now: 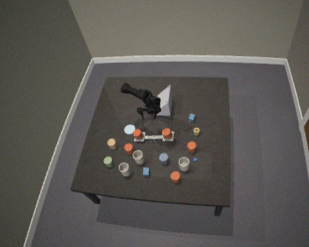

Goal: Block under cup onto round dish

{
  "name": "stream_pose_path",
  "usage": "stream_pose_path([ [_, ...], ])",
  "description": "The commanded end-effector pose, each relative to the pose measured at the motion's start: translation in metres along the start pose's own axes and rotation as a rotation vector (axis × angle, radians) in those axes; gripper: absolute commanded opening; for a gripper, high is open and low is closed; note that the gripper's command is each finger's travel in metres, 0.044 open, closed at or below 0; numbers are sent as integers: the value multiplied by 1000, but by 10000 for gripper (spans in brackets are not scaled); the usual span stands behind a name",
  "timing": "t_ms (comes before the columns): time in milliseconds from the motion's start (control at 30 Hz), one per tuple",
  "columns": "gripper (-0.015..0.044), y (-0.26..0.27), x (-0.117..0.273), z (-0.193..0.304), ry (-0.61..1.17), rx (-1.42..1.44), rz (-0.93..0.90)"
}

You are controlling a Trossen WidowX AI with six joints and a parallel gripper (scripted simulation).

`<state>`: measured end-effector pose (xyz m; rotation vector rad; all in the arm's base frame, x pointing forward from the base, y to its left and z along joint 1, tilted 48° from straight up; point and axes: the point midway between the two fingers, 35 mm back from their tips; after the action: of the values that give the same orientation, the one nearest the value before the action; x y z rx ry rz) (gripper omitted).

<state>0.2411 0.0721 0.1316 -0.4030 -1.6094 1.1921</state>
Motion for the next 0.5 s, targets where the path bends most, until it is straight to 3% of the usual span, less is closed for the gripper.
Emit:
stream_pose_path([
  [0, 440, -10, -11, -1, 58, 128, -32],
  [467, 440, -48, -51, 0, 196, 553, -182],
])
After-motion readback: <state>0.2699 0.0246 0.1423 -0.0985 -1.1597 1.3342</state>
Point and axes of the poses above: the point midway between the two fingers, 35 mm back from their tips, its own x axis back along the fingers, its own y axis across the jaws, z = x × y, and after that the axes turned 5 degrees about x, right-handed
